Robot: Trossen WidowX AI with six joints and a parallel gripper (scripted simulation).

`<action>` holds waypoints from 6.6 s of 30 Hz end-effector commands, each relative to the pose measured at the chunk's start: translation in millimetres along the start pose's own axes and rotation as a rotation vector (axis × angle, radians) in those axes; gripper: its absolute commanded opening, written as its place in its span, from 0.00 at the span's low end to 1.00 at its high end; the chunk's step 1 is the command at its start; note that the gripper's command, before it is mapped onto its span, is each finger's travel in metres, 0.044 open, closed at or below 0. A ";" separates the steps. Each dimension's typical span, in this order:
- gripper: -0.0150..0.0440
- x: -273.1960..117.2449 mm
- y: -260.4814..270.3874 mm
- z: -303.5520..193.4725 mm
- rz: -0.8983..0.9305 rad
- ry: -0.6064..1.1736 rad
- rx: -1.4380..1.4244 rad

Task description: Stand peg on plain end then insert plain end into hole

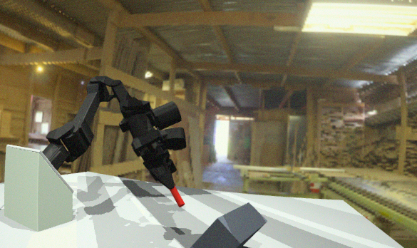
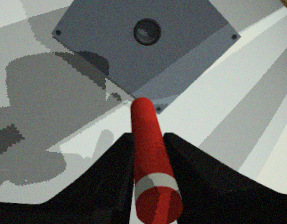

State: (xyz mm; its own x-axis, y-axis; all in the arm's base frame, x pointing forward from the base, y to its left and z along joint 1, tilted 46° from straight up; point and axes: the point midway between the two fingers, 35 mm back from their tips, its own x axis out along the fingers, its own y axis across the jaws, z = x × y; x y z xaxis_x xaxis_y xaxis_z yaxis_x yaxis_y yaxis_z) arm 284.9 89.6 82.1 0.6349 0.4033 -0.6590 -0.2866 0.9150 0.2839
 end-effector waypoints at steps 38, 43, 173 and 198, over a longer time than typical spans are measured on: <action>0.25 35.9 -4.1 19.8 -0.040 -0.111 -0.076; 0.25 40.0 -4.1 21.3 -0.044 -0.125 -0.084; 0.70 102.3 -5.9 31.6 -0.045 -0.163 -0.091; 1.00 83.5 -5.0 33.1 -0.047 -0.162 -0.090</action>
State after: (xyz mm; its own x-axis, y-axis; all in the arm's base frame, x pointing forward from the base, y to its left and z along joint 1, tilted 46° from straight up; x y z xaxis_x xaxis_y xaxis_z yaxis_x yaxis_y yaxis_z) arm 366.4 119.6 47.5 0.7586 0.3585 -0.5441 -0.3061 0.9332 0.1881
